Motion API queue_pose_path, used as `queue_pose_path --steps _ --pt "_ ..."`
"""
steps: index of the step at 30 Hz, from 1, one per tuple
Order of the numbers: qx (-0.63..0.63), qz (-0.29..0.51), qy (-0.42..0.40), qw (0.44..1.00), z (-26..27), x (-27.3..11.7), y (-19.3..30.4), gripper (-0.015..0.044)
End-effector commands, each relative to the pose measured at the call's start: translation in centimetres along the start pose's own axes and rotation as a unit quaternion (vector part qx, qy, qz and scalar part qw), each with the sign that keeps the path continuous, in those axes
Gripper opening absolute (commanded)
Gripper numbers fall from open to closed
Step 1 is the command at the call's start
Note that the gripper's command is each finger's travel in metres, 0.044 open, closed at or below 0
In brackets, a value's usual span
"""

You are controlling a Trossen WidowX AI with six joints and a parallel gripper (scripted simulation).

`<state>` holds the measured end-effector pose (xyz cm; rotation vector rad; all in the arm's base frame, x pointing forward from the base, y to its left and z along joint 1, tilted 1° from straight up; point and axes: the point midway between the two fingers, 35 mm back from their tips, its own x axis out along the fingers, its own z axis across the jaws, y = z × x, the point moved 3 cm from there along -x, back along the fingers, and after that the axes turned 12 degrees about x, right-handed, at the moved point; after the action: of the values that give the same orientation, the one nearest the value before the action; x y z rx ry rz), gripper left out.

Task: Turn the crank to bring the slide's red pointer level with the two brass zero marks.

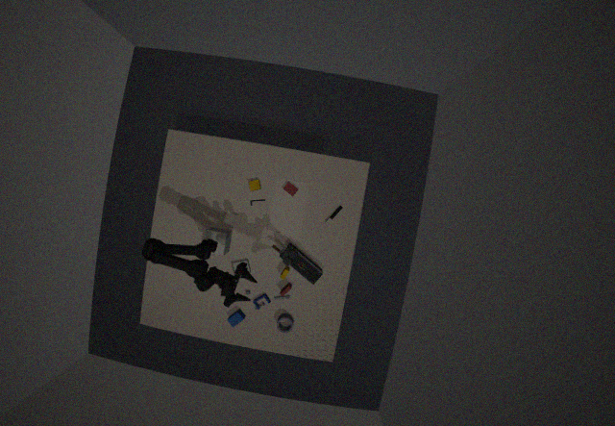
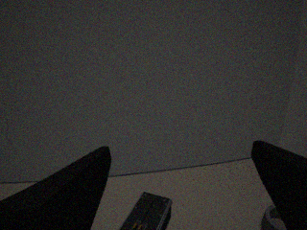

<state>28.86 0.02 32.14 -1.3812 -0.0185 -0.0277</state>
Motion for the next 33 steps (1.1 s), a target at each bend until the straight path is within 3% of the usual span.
queue_pose_path --steps 1,33 --pt "0.0 0.002 0.0 1.0 0.0 0.1 0.0 0.0426" --pt "-0.033 0.307 0.016 0.951 1.4 12.8 10.8 0.044"
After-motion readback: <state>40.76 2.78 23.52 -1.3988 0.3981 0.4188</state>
